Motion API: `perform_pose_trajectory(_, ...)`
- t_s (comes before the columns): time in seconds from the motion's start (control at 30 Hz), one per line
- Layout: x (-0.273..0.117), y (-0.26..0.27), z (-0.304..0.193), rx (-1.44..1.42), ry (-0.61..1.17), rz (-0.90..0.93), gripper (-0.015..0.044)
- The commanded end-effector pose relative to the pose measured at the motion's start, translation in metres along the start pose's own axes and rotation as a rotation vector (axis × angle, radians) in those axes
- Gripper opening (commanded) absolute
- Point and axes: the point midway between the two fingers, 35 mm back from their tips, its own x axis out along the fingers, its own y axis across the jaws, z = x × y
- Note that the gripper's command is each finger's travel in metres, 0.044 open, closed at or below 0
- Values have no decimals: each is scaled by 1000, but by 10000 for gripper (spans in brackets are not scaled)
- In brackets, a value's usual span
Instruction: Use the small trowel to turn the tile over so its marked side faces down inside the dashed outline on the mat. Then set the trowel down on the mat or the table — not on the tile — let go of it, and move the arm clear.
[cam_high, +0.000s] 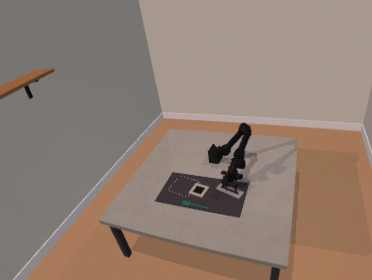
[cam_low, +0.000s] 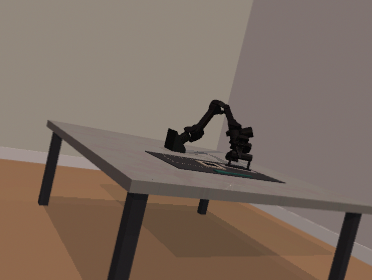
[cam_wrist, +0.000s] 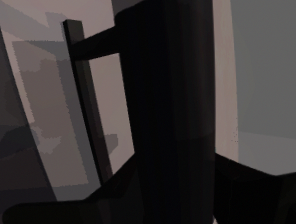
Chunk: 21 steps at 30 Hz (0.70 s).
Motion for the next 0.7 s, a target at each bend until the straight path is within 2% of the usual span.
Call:
perform_pose_trajectory(0.0, 1, 0, -1, 2, 3, -2, 23)
perform_pose_trajectory(0.13, 1, -1, -1, 2, 3, -2, 0)
perform_pose_trajectory(0.67, -38, -46, 0, -3, 3, 0, 0)
